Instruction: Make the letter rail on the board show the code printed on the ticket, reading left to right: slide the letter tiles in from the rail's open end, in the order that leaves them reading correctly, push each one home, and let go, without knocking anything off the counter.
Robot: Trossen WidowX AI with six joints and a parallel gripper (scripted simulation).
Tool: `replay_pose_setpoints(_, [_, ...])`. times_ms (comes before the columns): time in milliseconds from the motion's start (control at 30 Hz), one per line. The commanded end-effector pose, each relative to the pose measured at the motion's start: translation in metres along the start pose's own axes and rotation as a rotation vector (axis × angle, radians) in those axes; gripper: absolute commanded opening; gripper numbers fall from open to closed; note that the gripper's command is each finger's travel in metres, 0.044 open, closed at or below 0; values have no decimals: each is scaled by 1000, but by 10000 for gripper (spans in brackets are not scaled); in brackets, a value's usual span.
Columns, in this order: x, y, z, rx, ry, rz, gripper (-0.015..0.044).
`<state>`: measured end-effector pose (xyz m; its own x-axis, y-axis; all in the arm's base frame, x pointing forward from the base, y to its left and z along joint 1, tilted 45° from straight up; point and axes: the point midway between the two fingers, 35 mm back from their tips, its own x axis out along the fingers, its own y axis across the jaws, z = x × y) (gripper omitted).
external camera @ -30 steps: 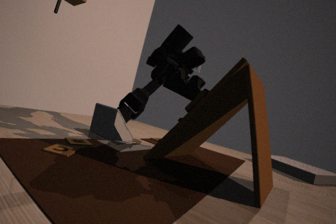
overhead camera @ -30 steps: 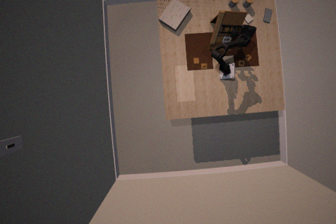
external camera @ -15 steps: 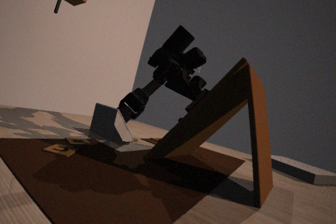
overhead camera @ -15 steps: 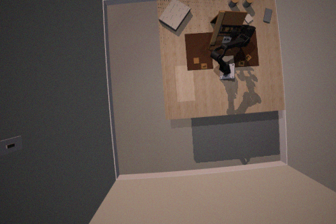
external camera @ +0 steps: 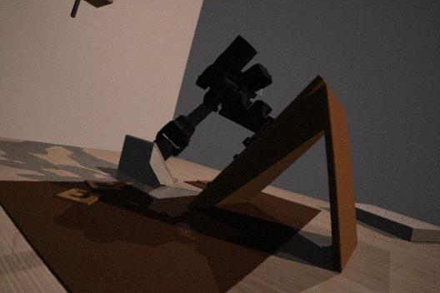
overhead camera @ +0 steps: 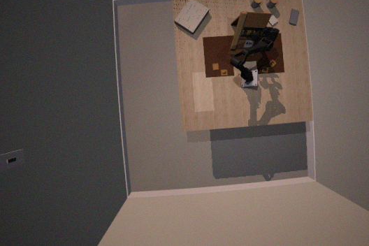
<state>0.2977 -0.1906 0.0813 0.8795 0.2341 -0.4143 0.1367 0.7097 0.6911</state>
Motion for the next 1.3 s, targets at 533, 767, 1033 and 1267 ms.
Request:
replay_pose_setpoints(533, [0, 6, -1, 0, 0, 0, 157])
replay_pose_setpoints(767, [-7, 7, -1, 9, 3, -3, 295])
replay_pose_setpoints(1033, [-16, 7, 0, 10, 4, -3, 295])
replay_pose_setpoints(1267, [-21, 5, -1, 10, 4, -3, 295])
